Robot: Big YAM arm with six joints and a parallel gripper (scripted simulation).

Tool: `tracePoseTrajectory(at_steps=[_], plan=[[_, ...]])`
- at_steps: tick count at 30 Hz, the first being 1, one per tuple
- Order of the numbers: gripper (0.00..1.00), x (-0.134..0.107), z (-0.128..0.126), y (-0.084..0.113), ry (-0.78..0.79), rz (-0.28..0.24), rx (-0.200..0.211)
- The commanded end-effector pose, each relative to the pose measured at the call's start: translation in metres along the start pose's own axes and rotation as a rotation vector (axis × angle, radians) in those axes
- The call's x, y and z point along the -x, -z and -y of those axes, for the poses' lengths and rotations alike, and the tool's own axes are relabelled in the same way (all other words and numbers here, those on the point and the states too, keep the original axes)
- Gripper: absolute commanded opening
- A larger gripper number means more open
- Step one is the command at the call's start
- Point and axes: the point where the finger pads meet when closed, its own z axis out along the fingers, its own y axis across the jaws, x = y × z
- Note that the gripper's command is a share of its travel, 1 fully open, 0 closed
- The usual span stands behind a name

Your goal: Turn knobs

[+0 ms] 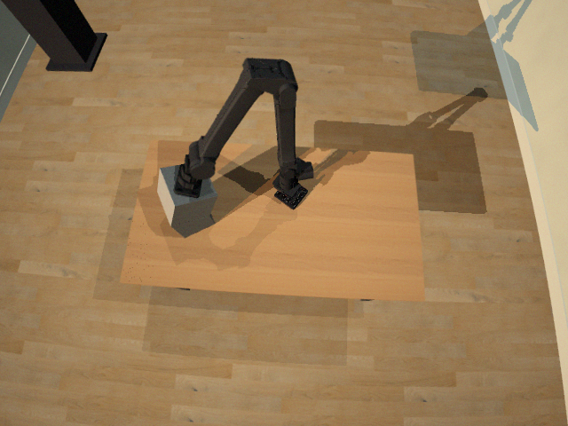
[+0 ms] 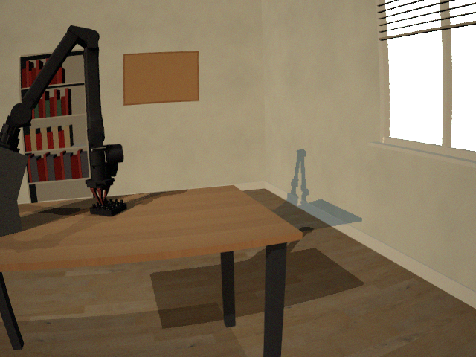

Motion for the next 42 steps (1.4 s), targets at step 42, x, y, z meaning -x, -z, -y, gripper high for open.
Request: tracePoseTrajectory(at_steps=[42], plan=[[0.08, 0.0052, 0.0039, -0.0009, -0.656, 0.012, -0.008]])
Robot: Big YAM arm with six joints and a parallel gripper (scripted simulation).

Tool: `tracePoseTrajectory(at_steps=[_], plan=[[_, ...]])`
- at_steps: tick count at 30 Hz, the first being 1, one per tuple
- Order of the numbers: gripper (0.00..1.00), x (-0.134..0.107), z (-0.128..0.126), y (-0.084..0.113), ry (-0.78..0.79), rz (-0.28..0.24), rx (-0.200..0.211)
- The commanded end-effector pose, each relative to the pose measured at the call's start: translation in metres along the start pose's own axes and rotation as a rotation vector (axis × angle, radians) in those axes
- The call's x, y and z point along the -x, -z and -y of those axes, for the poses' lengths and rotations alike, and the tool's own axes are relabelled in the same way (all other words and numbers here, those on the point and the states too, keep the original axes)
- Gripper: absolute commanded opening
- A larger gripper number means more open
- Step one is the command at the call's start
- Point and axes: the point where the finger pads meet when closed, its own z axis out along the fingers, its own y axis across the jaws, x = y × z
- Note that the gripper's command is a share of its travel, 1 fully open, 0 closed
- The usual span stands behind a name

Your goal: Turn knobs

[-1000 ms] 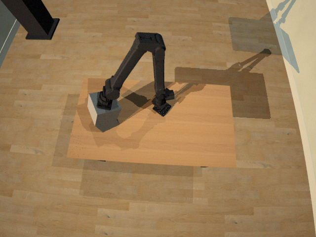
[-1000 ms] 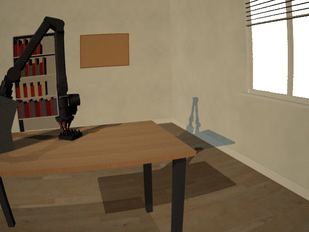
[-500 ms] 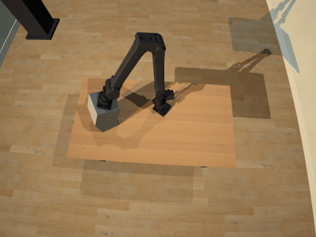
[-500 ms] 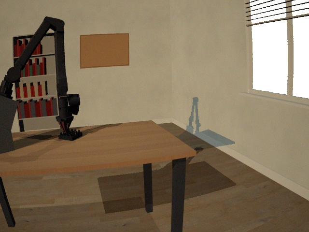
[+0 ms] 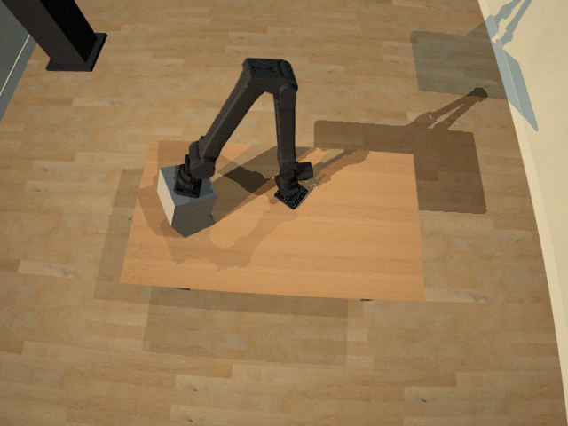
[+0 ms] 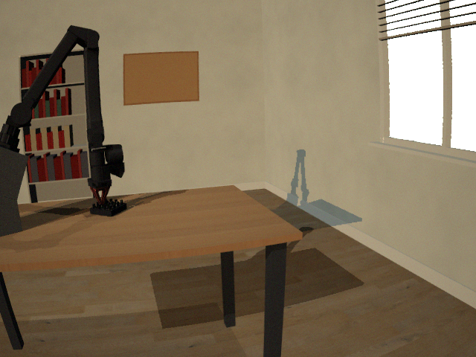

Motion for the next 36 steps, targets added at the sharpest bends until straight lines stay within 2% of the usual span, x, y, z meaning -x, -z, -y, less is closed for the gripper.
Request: tracePoseTrajectory(at_steps=[1, 3, 18, 20, 36], plan=[[0.08, 0.0073, 0.0037, -0.0007, -0.153, 0.014, -0.015], [0.08, 0.0073, 0.0037, -0.0007, -0.153, 0.014, -0.015], [0.08, 0.0073, 0.0034, -0.0008, -0.546, 0.017, -0.011], [0.08, 0.0073, 0.0034, -0.0008, -0.546, 0.017, -0.011], [0.08, 0.006, 0.001, -0.001, -0.879, 0.014, -0.003]])
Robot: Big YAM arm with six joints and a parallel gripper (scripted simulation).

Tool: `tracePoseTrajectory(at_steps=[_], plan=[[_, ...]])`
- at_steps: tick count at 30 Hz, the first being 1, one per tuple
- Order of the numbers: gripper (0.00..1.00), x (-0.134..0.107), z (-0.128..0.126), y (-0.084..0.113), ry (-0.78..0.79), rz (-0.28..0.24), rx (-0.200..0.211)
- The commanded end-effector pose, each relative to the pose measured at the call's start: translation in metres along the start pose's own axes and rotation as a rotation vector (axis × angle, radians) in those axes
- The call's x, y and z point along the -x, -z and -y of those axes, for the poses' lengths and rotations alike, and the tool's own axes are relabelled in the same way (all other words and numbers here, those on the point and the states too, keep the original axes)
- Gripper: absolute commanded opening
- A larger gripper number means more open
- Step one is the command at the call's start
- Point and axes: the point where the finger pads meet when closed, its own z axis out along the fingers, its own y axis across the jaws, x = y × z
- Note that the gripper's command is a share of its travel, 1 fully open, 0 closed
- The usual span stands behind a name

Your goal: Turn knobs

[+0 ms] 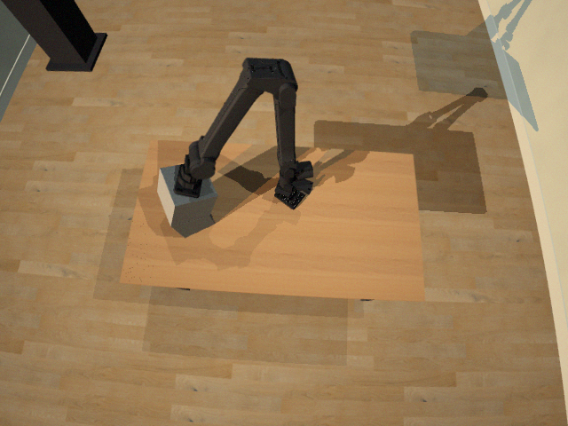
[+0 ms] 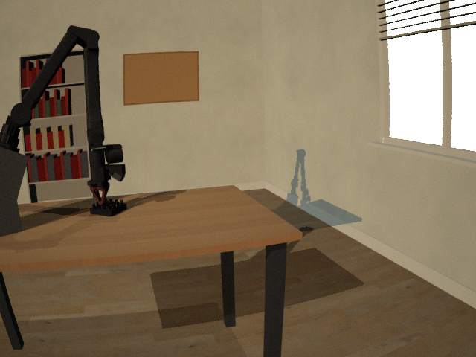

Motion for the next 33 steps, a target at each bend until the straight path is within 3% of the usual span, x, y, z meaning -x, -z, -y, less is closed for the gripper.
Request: tracePoseTrajectory(at_steps=[1, 16, 33], plan=[[0.08, 0.0069, 0.0007, -0.0009, -0.095, 0.02, -0.009], [0.08, 0.004, 0.0003, -0.0011, -0.288, 0.015, -0.006], [0.08, 0.003, -0.0005, -0.0013, -0.337, 0.013, -0.005]])
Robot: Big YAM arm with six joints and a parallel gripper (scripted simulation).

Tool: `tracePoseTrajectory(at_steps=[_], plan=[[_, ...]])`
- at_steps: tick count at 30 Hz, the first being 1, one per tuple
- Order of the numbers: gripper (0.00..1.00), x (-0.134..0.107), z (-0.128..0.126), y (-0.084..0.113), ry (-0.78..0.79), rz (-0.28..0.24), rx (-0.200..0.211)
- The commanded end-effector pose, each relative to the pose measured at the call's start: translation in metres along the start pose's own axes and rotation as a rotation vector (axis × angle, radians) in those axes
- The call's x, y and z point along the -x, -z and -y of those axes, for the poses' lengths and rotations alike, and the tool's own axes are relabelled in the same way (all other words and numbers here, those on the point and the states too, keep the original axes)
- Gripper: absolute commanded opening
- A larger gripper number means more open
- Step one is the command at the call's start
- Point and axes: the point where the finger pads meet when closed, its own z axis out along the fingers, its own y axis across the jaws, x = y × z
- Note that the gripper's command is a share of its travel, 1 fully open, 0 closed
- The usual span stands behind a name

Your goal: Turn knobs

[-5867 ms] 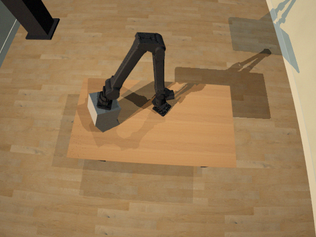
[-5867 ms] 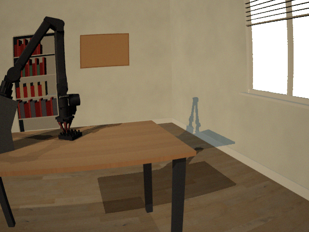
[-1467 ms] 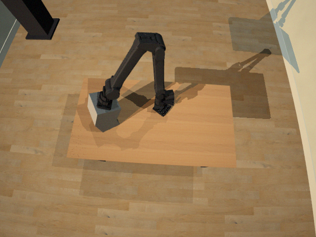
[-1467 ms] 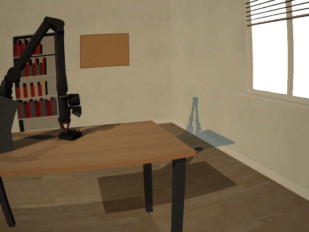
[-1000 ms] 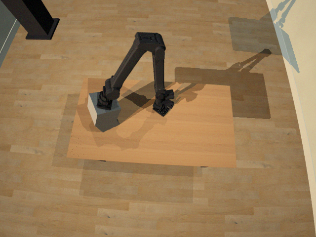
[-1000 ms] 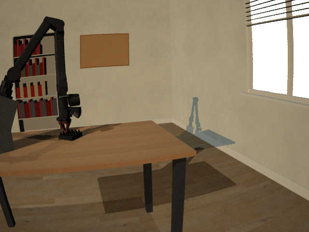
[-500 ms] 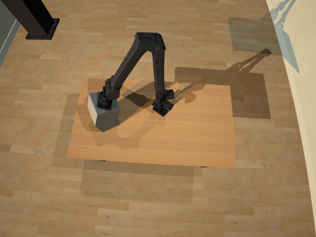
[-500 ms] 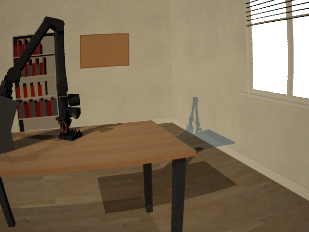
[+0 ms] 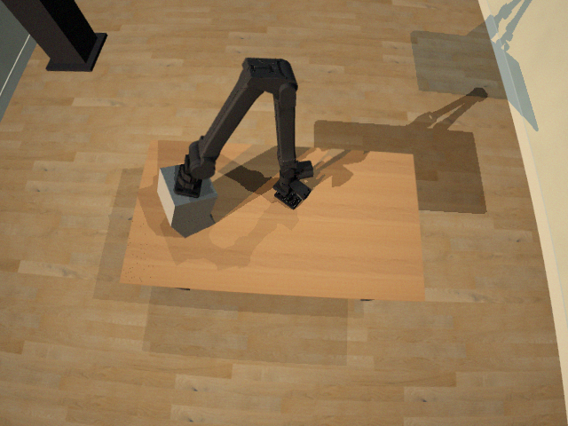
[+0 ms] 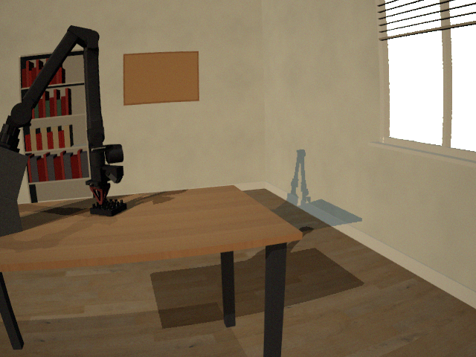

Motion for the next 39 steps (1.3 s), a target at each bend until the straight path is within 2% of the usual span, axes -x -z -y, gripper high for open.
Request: tracePoseTrajectory(at_steps=[1, 15, 16, 39], plan=[[0.08, 0.003, 0.0005, -0.0012, -0.027, 0.013, -0.006], [0.08, 0.0027, 0.0001, -0.0012, -0.026, 0.013, -0.005], [0.18, 0.0027, 0.0001, -0.0012, -0.026, 0.013, -0.005], [0.18, 0.0029, -0.0007, 0.0, -0.026, 0.013, -0.003]])
